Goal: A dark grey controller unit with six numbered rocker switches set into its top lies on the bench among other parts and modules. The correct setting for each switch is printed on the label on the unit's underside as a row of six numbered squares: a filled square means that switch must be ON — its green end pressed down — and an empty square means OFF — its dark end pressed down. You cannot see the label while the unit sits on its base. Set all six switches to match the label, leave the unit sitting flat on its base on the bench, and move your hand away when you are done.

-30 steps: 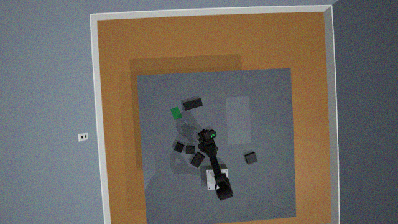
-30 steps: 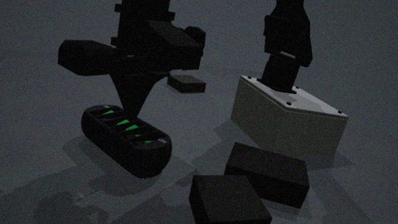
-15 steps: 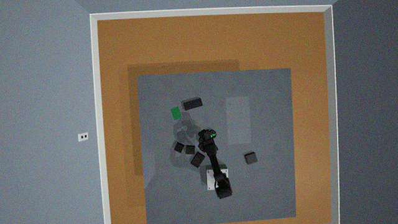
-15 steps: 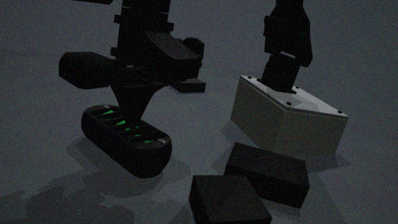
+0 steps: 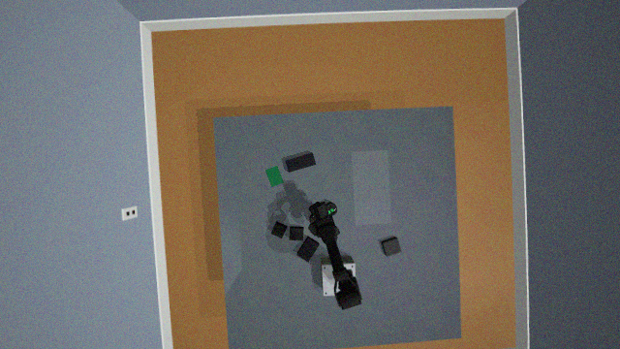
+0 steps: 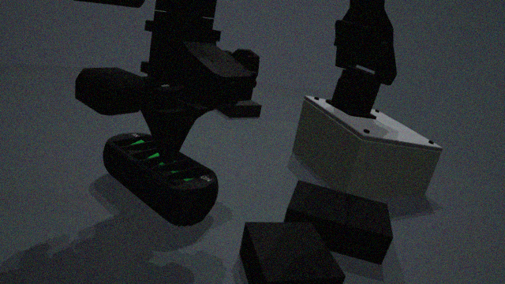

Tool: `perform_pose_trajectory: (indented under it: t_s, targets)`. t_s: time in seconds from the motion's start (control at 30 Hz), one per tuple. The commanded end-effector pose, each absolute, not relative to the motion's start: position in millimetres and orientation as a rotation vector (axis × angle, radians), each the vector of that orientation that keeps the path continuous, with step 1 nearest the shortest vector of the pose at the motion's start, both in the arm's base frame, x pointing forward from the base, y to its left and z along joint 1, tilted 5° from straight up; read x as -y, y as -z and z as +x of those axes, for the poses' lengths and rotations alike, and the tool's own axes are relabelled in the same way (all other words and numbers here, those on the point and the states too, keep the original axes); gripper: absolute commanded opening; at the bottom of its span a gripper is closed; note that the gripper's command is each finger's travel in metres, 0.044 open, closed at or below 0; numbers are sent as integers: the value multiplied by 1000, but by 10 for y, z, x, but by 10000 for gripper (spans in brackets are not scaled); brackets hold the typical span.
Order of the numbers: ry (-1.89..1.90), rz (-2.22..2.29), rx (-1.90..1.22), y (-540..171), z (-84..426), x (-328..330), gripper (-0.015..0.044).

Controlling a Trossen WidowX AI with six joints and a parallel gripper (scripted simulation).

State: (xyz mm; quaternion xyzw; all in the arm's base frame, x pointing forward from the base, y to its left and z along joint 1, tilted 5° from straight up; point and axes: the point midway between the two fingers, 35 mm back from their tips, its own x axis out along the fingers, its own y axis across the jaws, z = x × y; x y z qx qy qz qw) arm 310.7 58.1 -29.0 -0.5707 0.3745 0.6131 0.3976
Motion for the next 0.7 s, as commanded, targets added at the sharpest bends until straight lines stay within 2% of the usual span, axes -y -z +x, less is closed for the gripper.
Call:
perform_pose_trajectory:
  t_s: [0.0,0.57,0.67]
  targets:
    - [-1558,-1441,-959,318,3074,-572,0]
    - [-1558,-1441,-959,341,3073,-573,0]
    - [-1556,-1443,-955,95,3106,-565,0]
